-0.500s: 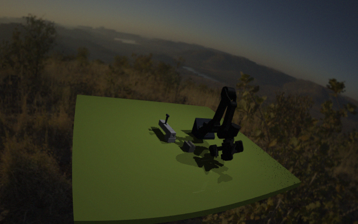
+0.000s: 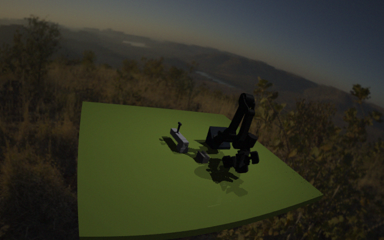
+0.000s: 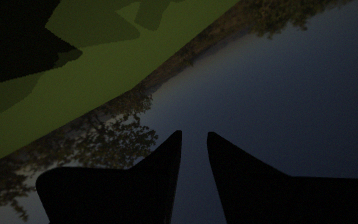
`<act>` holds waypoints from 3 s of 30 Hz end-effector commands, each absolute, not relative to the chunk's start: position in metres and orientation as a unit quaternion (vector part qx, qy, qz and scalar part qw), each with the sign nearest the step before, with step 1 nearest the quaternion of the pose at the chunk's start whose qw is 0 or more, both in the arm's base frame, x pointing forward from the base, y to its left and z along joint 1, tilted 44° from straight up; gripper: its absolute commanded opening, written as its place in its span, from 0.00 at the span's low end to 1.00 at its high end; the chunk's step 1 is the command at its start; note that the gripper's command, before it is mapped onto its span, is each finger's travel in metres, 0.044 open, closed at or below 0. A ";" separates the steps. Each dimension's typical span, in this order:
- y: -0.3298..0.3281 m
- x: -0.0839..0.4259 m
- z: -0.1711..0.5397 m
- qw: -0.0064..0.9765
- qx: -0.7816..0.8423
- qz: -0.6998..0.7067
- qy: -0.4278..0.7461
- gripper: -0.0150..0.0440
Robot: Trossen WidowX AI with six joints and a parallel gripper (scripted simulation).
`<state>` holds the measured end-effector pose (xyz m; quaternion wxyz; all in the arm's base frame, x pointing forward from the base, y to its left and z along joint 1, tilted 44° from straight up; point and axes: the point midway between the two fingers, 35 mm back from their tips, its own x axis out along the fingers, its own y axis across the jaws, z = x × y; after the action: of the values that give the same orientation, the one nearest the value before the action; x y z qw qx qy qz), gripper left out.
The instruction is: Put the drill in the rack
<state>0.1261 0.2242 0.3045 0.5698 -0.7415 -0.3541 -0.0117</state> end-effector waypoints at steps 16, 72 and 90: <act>0.220 0.315 0.252 0.592 -0.786 0.107 -0.141 0.25; -0.125 0.263 0.062 0.668 0.258 0.268 0.645 0.25; -0.115 0.253 0.052 0.667 0.258 0.268 0.645 0.25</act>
<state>0.2558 -0.1176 0.0535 -0.6684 -0.2547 -0.6450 -0.2688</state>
